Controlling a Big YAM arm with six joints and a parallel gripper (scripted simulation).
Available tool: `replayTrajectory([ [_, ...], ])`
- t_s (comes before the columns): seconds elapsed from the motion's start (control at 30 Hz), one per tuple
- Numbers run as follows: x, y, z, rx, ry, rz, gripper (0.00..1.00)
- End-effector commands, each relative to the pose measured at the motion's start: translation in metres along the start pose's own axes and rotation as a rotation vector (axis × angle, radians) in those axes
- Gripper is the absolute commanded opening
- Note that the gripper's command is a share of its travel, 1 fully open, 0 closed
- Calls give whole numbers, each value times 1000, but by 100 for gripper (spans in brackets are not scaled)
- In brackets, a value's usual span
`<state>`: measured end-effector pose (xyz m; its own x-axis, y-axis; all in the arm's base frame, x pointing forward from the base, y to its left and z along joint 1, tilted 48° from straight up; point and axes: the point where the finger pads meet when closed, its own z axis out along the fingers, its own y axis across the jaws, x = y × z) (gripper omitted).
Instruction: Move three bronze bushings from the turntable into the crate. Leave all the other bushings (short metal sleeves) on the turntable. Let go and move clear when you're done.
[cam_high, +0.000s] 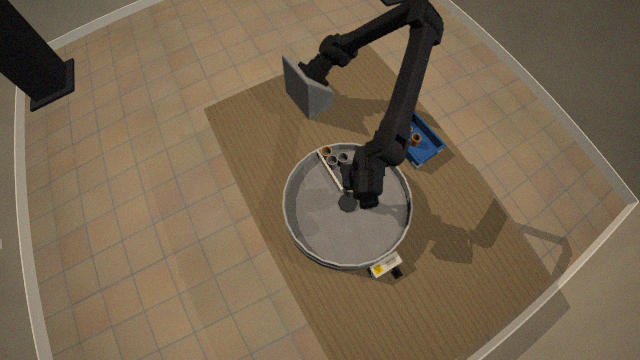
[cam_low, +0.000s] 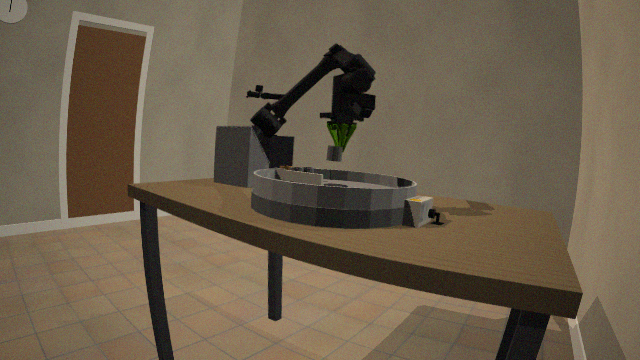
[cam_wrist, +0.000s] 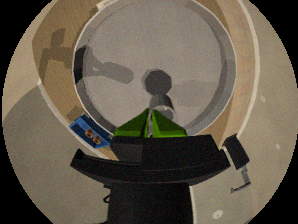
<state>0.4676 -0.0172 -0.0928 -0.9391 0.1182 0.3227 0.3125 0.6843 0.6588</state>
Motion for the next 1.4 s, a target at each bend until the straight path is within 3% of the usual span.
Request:
replayTrajectory([
  [0.0,-24,-3,-12,-5,-17,25,0],
  [1.37,-31,3,-7,0,-13,6,0],
])
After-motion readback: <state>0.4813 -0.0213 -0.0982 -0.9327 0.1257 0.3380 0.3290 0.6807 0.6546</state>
